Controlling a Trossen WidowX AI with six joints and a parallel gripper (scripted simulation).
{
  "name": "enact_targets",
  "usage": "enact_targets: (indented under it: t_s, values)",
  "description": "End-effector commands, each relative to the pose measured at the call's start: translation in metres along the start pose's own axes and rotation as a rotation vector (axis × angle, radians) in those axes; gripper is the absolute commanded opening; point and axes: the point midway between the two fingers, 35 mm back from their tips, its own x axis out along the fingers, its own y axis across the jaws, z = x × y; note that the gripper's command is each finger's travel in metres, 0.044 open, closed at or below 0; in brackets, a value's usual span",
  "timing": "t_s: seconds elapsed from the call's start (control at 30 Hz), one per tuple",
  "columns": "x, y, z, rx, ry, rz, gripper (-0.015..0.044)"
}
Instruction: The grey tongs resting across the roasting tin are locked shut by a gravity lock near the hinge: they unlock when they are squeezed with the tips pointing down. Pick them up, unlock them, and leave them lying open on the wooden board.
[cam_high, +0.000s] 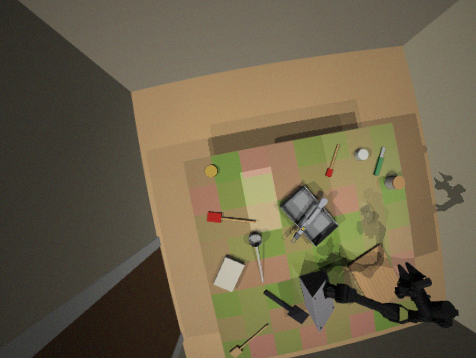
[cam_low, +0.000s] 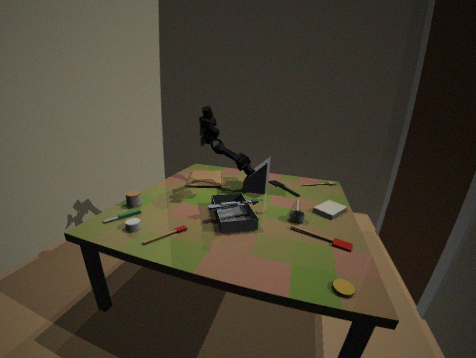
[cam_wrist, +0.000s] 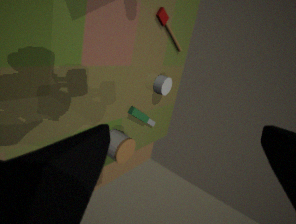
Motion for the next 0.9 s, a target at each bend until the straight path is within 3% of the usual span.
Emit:
enact_targets:
  t_s: [0.0,0.17,0.3,0.57,0.87]
  values:
    - [0.001,-0.001,0.001,-0.002,-0.001,0.002,0.0374]
    - [0.015,-0.019,0.016,-0.001,-0.028,0.027,0.0260]
    - [0.043,-0.042,0.043,-0.035,-0.073,0.070,0.0260]
    - [0.137,-0.066,0.126,-0.125,-0.210,0.200,0.0260]
    - [0.248,-0.021,0.236,-0.247,-0.410,0.329,0.0260]
